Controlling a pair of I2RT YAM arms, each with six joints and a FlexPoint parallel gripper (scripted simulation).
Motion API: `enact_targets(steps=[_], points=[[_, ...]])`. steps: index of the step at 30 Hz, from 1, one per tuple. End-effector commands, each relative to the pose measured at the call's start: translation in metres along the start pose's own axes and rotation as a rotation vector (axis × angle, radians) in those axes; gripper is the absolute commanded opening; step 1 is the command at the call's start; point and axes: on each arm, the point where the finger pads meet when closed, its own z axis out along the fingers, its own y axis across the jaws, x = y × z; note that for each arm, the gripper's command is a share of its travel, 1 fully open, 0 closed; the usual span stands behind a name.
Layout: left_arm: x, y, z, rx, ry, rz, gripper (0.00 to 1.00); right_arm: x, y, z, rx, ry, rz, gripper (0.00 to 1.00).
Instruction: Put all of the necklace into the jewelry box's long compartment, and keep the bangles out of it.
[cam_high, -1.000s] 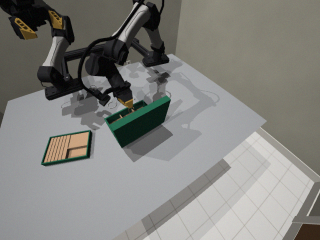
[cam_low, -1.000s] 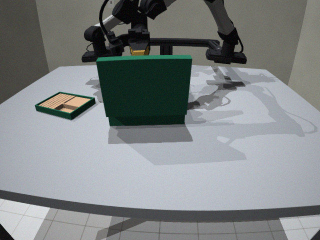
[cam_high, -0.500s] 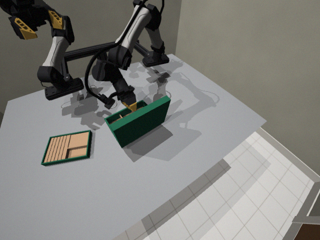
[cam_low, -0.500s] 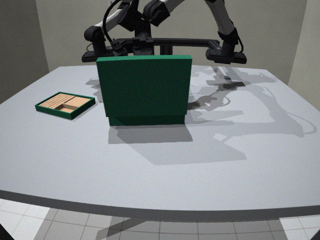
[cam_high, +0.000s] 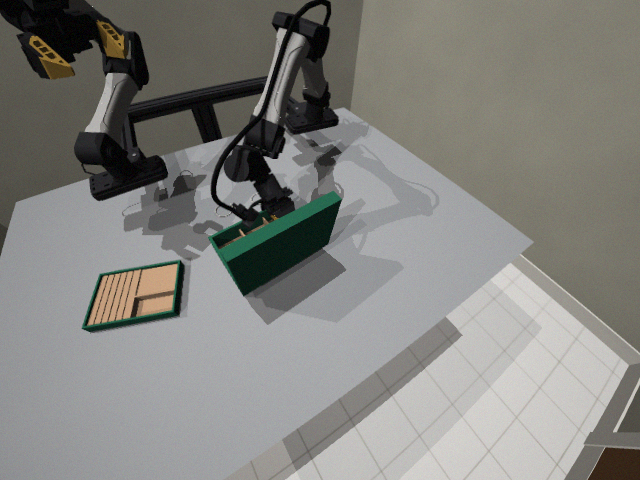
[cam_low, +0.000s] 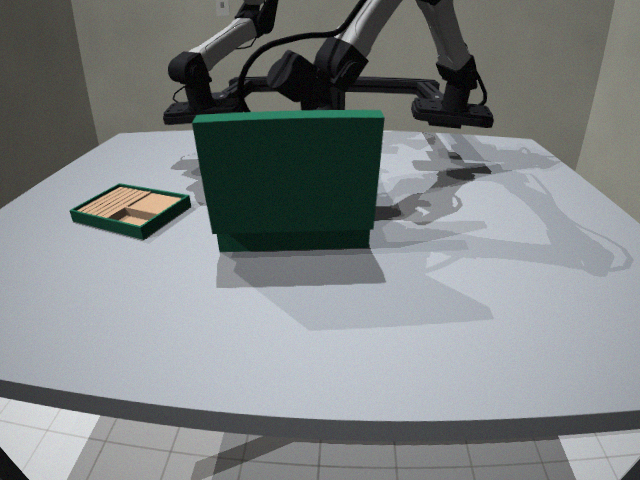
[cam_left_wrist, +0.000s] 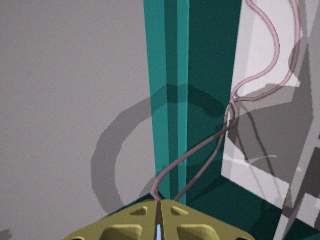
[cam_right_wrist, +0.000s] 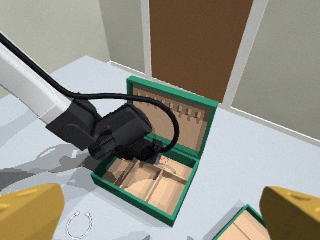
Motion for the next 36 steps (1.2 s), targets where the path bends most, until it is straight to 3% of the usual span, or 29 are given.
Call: enact_targets(steps=[1, 12, 17, 20, 27, 30, 36], points=[[-0.004, 0.0, 0.012, -0.05, -0.062, -0.049, 0.0, -0.002, 0.0, 0.0, -0.002, -0.006, -0.005, 1.0], [0.013, -0.023, 0.032, -0.049, -0.063, -0.048, 0.0, -0.002, 0.0, 0.0, -0.002, -0.006, -0.005, 1.0], [0.008, -0.011, 0.028, -0.068, -0.08, -0.07, 0.0, -0.002, 0.0, 0.0, -0.002, -0.006, -0.005, 1.0], [0.009, -0.008, 0.024, -0.072, -0.082, -0.075, 0.32, -0.002, 0.0, 0.0, -0.002, -0.006, -0.005, 1.0], [0.017, -0.009, -0.003, -0.071, -0.069, -0.073, 0.32, -0.002, 0.0, 0.0, -0.002, -0.006, -0.005, 1.0], [0.019, -0.009, -0.013, -0.071, -0.068, -0.072, 0.65, -0.002, 0.0, 0.0, -0.002, -0.006, -0.005, 1.0], [0.023, -0.013, -0.063, -0.071, -0.069, -0.072, 0.65, -0.002, 0.0, 0.0, -0.002, -0.006, -0.005, 1.0]])
